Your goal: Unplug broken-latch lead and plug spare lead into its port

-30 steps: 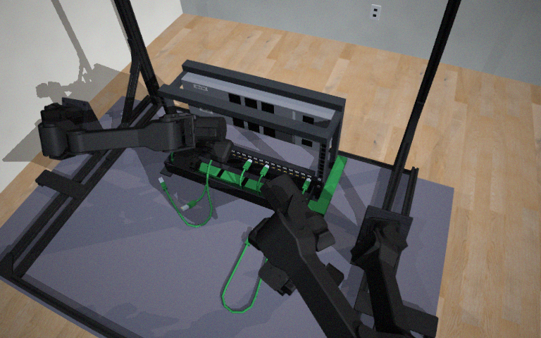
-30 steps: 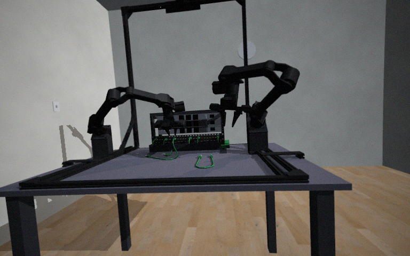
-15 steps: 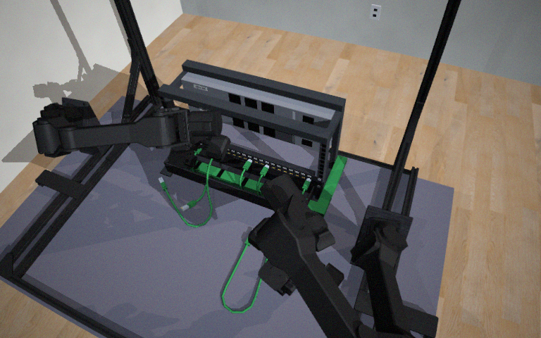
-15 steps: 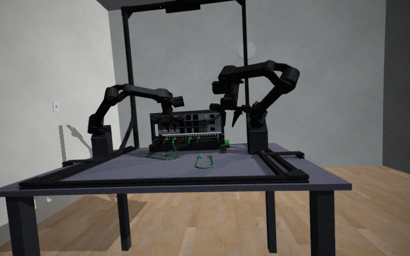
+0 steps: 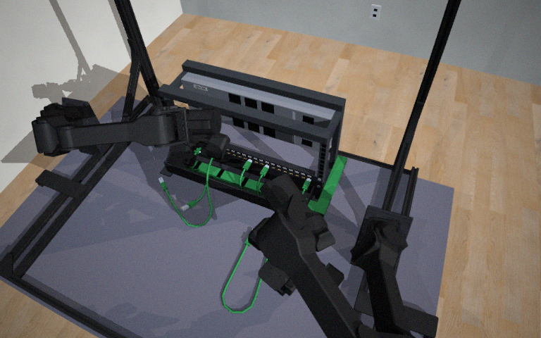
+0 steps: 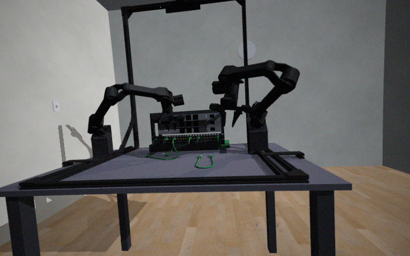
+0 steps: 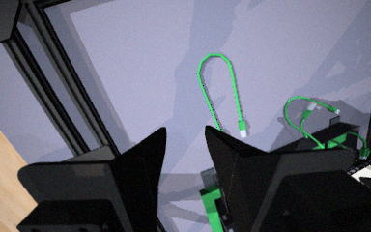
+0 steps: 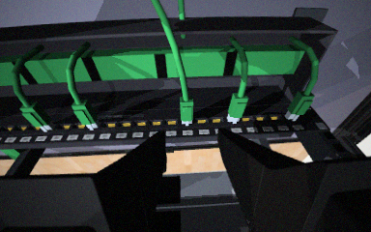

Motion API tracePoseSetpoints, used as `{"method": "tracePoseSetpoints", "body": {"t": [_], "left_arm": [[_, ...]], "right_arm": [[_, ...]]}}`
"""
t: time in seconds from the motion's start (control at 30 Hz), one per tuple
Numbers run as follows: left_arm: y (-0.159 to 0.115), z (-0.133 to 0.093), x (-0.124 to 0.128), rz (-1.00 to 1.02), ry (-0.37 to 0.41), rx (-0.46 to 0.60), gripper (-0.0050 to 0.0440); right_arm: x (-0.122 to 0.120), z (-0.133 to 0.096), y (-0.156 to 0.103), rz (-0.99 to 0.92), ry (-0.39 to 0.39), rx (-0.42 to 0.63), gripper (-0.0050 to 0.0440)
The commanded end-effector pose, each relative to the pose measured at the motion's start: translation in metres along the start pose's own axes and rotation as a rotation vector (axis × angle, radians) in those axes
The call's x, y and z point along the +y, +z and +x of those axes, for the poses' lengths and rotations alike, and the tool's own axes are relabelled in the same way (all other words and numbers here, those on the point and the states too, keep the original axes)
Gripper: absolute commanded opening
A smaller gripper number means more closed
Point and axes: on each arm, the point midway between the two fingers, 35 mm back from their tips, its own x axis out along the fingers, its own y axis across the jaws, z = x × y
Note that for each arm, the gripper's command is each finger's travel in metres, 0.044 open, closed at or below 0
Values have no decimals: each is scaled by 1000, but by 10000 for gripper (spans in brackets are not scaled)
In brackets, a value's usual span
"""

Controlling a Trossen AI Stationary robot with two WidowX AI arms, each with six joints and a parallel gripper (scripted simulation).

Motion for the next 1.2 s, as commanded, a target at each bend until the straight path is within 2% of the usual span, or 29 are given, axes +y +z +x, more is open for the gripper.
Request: {"method": "tracePoseSetpoints", "body": {"t": [0.0,0.53,0.57,1.1,1.13,1.17], "left_arm": [[0,0,0,0,0,0,176],[0,0,0,0,0,0,176],[0,0,0,0,0,0,176],[0,0,0,0,0,0,176],[0,0,0,0,0,0,176],[0,0,0,0,0,0,176]], "right_arm": [[-46,-24,31,0,0,-87,176],[-46,-24,31,0,0,-87,176],[-91,-46,61,-3,-3,-170,176],[-91,-46,61,-3,-3,-170,176],[-136,-69,91,-3,-4,-254,176],[-136,-69,91,-3,-4,-254,176]]}}
